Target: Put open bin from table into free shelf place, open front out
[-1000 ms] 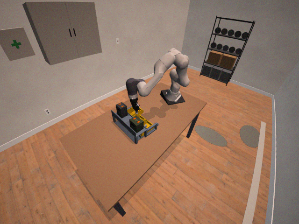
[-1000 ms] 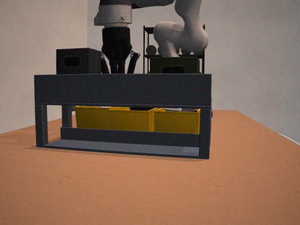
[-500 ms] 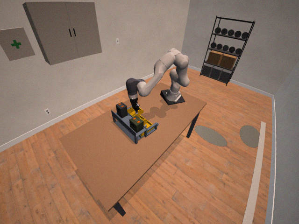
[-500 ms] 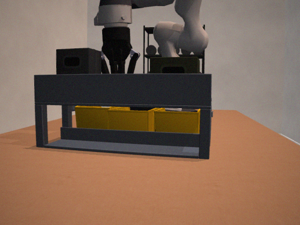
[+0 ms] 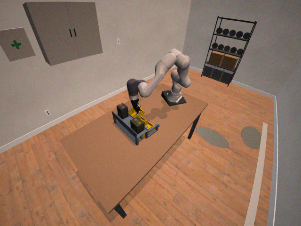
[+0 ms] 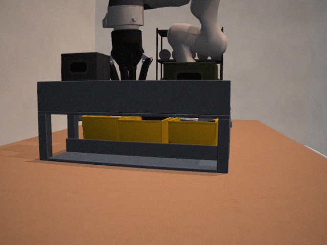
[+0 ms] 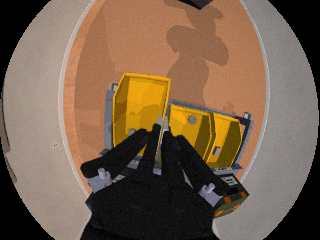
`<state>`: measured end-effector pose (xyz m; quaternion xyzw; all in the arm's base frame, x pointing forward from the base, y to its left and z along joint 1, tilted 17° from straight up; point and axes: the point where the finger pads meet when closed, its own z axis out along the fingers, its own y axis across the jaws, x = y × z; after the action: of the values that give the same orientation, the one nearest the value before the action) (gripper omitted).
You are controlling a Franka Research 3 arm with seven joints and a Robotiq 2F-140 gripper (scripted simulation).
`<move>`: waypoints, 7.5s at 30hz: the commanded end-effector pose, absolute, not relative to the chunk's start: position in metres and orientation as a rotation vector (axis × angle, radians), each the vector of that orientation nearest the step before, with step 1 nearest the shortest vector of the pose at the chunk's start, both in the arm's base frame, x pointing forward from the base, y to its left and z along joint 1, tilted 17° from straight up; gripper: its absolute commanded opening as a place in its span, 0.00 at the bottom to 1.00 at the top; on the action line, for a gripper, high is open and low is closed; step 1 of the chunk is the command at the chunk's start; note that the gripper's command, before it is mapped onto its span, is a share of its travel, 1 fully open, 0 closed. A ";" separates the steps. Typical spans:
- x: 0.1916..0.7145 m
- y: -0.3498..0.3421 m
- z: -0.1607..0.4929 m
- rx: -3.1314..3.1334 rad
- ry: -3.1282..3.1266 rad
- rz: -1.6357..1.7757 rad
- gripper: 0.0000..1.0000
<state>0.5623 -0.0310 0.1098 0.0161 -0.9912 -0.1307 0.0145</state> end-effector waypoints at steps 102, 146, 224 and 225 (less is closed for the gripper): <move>0.563 -0.031 0.109 0.048 -3.122 -0.412 0.06; 0.563 -0.031 0.109 0.048 -3.122 -0.412 0.06; 0.554 -0.055 0.194 0.048 -3.122 -0.412 0.06; 0.553 -0.055 0.195 0.048 -3.122 -0.412 0.06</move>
<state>0.5554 -0.0531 0.1914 0.0196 -0.9912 -0.1308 -0.0068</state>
